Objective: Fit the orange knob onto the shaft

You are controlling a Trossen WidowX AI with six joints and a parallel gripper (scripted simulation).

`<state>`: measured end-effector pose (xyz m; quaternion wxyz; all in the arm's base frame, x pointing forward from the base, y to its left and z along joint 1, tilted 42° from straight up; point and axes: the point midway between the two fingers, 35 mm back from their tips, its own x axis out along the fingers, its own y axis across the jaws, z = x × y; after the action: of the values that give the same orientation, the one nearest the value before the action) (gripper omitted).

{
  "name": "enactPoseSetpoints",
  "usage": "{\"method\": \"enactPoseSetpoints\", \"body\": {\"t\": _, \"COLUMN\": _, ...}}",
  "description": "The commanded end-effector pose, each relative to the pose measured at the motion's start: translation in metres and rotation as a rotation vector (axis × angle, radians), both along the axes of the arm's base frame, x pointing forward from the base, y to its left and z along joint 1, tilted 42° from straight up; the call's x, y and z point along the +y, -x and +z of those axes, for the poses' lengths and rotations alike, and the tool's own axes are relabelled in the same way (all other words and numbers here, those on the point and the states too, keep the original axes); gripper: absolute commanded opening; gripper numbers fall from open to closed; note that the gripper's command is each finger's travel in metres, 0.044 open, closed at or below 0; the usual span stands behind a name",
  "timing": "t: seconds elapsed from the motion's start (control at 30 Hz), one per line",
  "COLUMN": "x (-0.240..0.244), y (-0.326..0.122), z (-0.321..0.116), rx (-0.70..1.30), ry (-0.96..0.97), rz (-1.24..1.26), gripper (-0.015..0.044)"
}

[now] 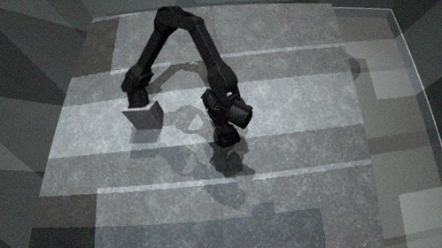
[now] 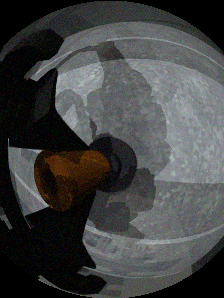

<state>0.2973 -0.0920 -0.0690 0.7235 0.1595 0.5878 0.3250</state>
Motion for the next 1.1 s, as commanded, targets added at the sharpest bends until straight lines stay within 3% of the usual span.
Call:
{"method": "enactPoseSetpoints", "body": {"t": 0.0, "x": -0.0024, "y": -0.0017, "z": 0.0024, "rx": -0.024, "ry": 0.006, "rz": 0.019, "gripper": 0.0000}}
{"method": "enactPoseSetpoints", "body": {"t": 0.2, "x": -0.0033, "y": -0.0038, "z": 0.0009, "rx": -0.144, "ry": 0.025, "rz": 0.156, "gripper": 0.0000}}
{"method": "enactPoseSetpoints", "body": {"t": 1.07, "x": -0.0025, "y": -0.0028, "z": 0.0013, "rx": -0.144, "ry": 0.025, "rz": 0.156, "gripper": 0.0000}}
